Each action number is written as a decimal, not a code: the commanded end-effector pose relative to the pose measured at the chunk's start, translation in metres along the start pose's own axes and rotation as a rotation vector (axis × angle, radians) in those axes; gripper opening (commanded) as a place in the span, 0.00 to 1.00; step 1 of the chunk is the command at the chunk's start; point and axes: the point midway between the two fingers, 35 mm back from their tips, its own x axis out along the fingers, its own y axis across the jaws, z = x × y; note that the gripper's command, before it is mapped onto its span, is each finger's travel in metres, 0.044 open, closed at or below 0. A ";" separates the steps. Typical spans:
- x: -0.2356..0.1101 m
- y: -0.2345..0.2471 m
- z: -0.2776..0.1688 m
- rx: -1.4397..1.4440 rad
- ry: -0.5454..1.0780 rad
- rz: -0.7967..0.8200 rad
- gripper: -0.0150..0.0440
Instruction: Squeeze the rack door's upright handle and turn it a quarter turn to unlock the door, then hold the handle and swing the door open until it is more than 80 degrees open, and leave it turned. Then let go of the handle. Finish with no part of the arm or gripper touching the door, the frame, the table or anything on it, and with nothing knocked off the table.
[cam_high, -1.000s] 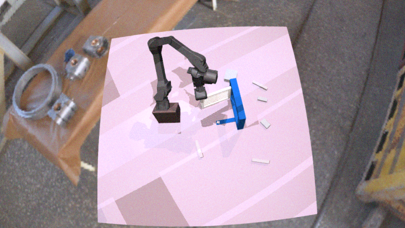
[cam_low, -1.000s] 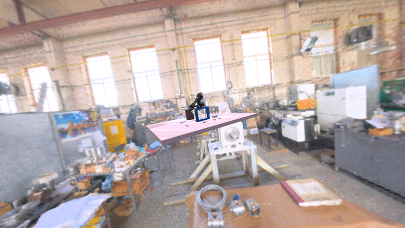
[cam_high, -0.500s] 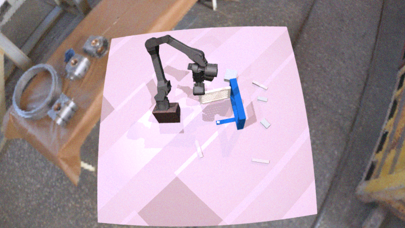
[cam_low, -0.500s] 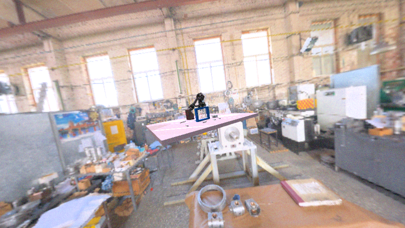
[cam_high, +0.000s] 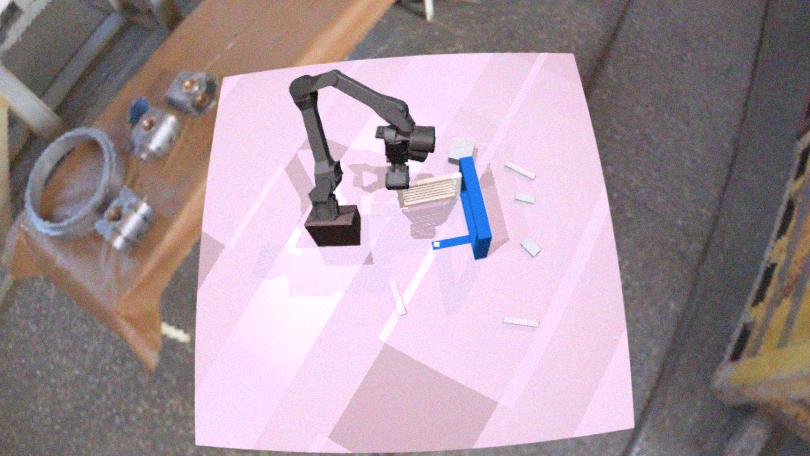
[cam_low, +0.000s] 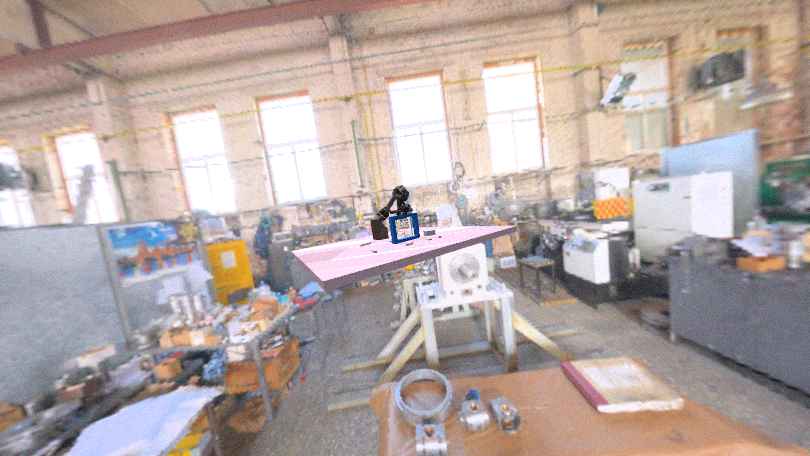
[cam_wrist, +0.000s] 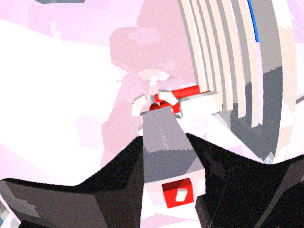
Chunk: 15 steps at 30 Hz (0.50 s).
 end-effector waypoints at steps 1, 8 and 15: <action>0.001 0.002 0.000 0.002 0.000 0.007 0.58; -0.001 0.002 0.001 0.001 0.000 0.006 0.73; -0.011 0.001 0.002 0.000 -0.001 0.002 0.73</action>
